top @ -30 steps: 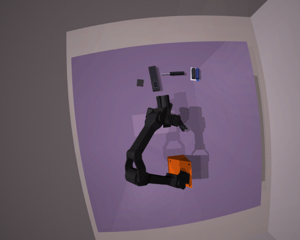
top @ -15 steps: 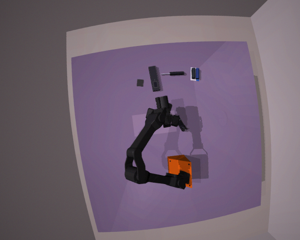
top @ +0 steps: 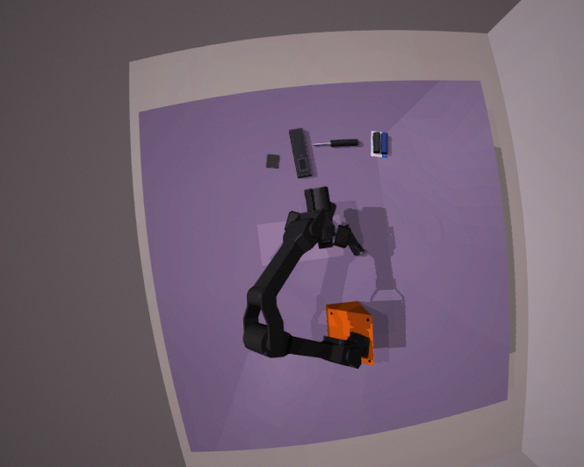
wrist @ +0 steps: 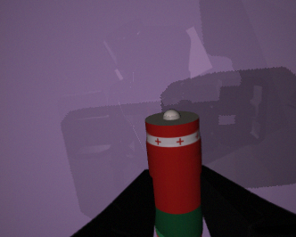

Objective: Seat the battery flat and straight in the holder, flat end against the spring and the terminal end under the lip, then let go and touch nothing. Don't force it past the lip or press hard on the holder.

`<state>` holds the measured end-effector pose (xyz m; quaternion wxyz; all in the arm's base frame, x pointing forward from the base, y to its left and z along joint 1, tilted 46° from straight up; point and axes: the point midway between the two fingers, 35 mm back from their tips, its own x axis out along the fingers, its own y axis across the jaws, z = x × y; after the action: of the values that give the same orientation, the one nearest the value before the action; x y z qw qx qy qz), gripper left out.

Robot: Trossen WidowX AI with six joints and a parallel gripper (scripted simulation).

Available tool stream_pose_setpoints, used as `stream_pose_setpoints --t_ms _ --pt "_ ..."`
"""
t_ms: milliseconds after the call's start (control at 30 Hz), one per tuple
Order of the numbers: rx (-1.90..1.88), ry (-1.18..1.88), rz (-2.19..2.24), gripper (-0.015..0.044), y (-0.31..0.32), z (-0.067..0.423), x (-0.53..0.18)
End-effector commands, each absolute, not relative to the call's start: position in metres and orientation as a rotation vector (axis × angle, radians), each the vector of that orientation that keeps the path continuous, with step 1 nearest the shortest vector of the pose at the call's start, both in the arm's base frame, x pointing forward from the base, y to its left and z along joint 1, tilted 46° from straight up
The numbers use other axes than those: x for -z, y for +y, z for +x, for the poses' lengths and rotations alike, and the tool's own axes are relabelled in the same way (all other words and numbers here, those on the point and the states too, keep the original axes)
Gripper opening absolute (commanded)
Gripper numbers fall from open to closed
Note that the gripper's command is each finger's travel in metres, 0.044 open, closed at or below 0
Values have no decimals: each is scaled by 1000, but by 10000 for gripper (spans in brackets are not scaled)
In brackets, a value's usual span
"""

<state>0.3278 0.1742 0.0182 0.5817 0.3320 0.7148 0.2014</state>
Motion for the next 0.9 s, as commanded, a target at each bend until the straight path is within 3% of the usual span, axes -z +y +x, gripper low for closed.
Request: stream_pose_setpoints --t_ms 0,300,867 --pt "-473 1660 779 76 154 333 -39" --pt "-439 1674 809 76 141 334 -48" --pt "512 1856 1521 76 88 326 -15"
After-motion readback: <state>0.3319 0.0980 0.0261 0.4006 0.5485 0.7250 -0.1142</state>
